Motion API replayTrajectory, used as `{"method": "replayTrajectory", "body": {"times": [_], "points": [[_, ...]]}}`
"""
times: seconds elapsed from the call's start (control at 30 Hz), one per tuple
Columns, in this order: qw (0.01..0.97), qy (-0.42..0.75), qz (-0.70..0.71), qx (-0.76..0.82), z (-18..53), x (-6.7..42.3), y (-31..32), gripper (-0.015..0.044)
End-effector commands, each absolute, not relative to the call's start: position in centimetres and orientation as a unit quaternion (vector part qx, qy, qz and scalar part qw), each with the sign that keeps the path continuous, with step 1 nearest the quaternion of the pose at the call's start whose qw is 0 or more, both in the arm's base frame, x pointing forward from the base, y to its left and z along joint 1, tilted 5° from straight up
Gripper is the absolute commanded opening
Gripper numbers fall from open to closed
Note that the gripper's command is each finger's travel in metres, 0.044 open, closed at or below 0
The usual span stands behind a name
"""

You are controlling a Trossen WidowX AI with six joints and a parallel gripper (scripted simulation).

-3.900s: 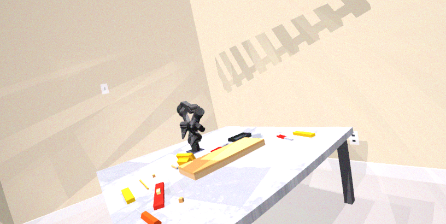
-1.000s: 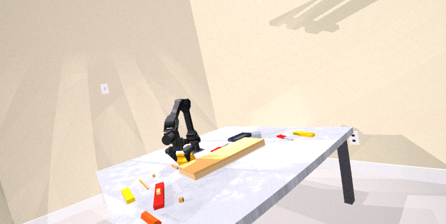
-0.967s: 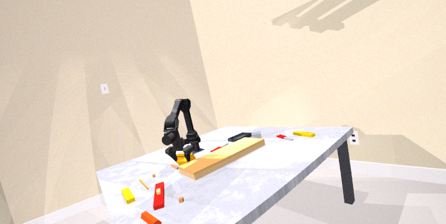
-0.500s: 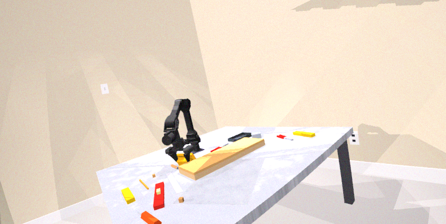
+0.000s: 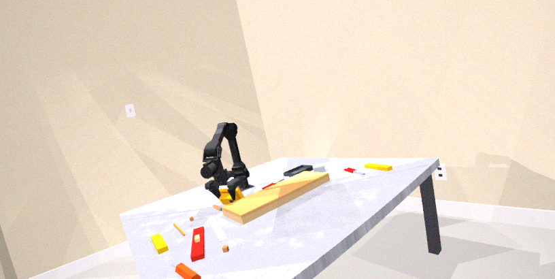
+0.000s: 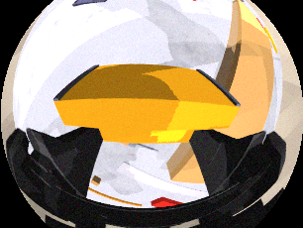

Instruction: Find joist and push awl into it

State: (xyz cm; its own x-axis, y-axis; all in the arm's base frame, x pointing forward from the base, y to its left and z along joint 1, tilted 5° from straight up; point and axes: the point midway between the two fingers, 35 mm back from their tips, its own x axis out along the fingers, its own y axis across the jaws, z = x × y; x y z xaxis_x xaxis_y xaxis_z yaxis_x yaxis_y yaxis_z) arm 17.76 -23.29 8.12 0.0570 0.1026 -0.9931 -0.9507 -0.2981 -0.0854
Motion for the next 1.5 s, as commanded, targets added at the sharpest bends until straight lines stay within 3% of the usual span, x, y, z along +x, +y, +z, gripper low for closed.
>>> {"method": "replayTrajectory", "body": {"times": [0.0, 1.47], "points": [[0.456, 0.376, 0.571, -0.569, 9.2, 17.8, -23.4, 0.0000], [0.441, 0.395, 0.550, -0.589, 12.5, 17.3, -23.1, 0.0000]]}}
